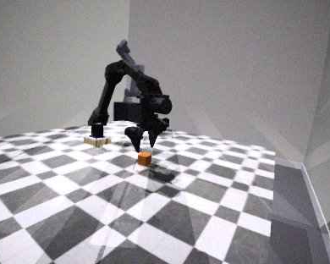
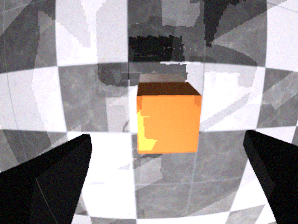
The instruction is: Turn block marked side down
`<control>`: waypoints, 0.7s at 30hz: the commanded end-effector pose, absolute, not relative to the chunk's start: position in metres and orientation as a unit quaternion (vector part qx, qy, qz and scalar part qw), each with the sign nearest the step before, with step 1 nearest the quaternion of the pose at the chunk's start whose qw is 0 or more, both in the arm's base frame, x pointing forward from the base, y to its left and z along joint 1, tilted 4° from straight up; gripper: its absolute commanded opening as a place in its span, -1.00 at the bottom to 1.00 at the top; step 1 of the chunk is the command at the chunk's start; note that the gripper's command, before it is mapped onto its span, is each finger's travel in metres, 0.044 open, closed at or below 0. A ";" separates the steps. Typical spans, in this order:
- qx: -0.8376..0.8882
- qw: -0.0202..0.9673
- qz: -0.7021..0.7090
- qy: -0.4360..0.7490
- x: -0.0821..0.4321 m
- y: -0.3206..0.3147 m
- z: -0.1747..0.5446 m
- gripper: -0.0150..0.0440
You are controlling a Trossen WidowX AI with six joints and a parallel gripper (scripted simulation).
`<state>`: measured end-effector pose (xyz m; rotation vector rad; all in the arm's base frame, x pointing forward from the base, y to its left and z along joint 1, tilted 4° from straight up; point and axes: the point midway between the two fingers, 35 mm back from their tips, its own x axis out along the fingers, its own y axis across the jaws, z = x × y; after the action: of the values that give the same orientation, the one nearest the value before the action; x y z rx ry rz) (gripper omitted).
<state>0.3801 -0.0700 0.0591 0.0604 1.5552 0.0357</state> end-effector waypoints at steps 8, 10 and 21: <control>0.028 0.710 0.014 0.704 0.379 -0.069 0.041 1.00; 0.028 0.710 0.014 0.704 0.379 -0.069 0.038 1.00; 0.028 0.710 0.014 0.704 0.379 -0.068 0.022 1.00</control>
<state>0.3810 -0.0682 0.0286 0.0598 1.5521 0.0354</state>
